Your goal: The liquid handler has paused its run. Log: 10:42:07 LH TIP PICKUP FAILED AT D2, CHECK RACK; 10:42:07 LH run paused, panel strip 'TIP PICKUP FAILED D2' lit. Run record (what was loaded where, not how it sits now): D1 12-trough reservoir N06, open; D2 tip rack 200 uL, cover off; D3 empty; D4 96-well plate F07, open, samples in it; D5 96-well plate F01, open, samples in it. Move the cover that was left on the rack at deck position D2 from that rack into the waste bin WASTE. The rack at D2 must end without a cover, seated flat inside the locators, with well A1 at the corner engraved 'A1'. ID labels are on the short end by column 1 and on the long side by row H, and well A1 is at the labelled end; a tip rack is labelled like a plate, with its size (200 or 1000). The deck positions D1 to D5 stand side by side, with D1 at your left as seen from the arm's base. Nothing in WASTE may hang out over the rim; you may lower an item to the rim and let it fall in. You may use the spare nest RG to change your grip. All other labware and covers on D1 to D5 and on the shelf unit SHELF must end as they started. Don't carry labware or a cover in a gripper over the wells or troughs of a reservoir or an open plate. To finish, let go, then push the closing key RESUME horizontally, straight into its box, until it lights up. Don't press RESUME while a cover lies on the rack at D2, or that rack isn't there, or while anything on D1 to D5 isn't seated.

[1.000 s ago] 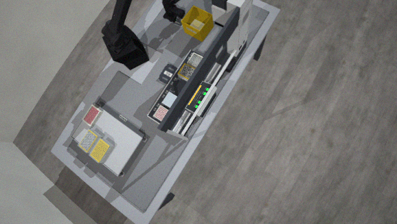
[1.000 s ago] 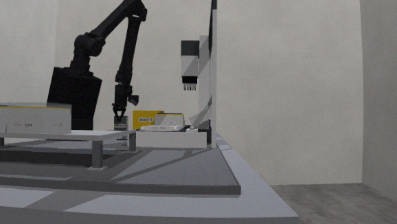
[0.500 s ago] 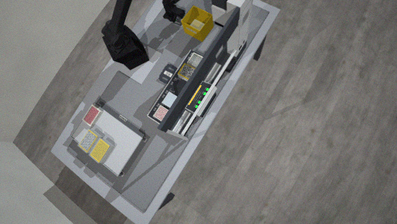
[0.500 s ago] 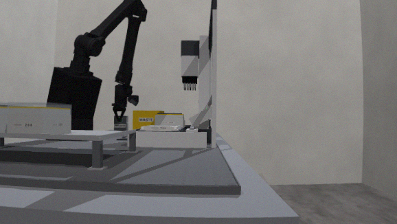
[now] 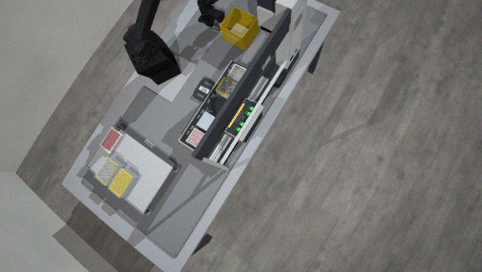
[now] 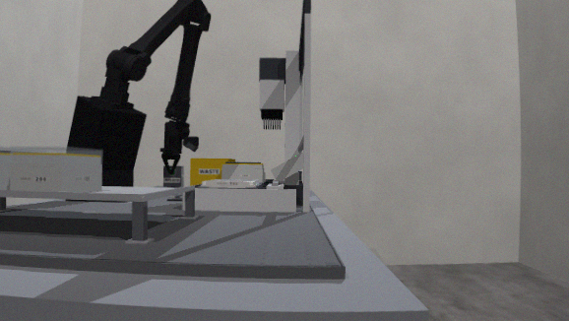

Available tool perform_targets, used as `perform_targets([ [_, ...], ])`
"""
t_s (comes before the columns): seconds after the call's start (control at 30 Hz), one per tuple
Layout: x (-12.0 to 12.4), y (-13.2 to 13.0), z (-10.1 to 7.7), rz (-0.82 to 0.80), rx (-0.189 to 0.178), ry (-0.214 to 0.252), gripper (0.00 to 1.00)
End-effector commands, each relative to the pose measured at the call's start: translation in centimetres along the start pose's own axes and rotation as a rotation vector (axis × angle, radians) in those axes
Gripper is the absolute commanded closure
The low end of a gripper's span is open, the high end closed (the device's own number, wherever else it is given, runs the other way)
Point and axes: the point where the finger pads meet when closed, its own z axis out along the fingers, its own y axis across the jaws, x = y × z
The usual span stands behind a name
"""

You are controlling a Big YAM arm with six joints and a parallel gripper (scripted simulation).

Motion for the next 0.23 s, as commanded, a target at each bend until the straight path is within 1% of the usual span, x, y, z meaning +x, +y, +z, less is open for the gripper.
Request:
perform_targets([
  [0.0,0.04,3.61,-0.44,0.001,-0.057,-0.012,1.0],
  [0.2,0.04,3.85,-0.45,0.001,-0.058,-0.013,1.0],
])
